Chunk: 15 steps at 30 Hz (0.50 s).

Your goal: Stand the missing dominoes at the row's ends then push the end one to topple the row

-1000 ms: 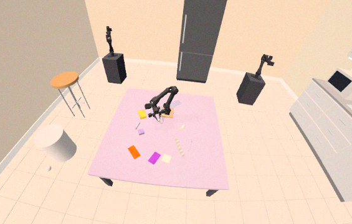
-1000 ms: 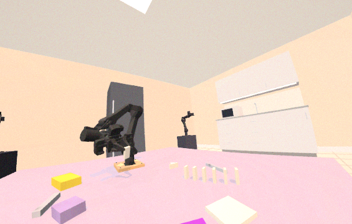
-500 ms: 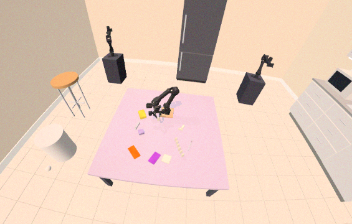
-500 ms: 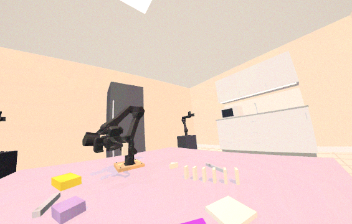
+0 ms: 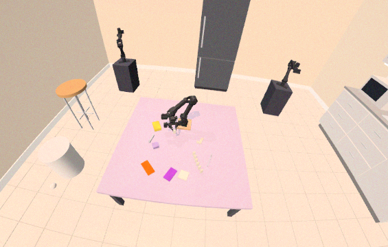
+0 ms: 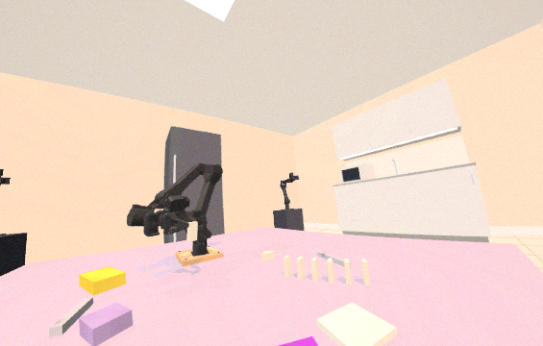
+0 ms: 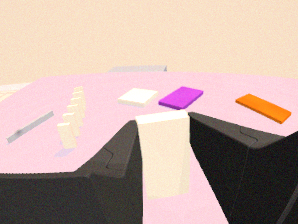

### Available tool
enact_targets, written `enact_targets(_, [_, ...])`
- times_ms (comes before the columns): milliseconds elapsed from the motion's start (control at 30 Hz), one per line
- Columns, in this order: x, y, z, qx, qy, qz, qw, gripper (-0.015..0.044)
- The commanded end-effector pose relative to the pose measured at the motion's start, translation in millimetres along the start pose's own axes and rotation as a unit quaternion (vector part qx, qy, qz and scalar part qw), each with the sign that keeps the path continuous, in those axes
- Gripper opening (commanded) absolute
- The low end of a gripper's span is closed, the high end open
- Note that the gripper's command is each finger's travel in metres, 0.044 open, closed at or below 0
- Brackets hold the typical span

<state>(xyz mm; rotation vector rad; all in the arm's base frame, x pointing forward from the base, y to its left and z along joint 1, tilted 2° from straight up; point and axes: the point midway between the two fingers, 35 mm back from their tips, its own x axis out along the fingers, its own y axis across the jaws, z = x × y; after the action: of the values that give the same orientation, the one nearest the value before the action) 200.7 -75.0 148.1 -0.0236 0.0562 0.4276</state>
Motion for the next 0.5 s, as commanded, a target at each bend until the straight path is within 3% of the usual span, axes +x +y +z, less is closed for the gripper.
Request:
enact_targets(0, [1.0, -3.3, -7.5, 0.005, -0.001, 0.001, 1.000, 0.0107])
enact_targets(467, [5.9, -17.9, -42.7, 0.005, 0.003, 0.002, 1.000, 0.0107])
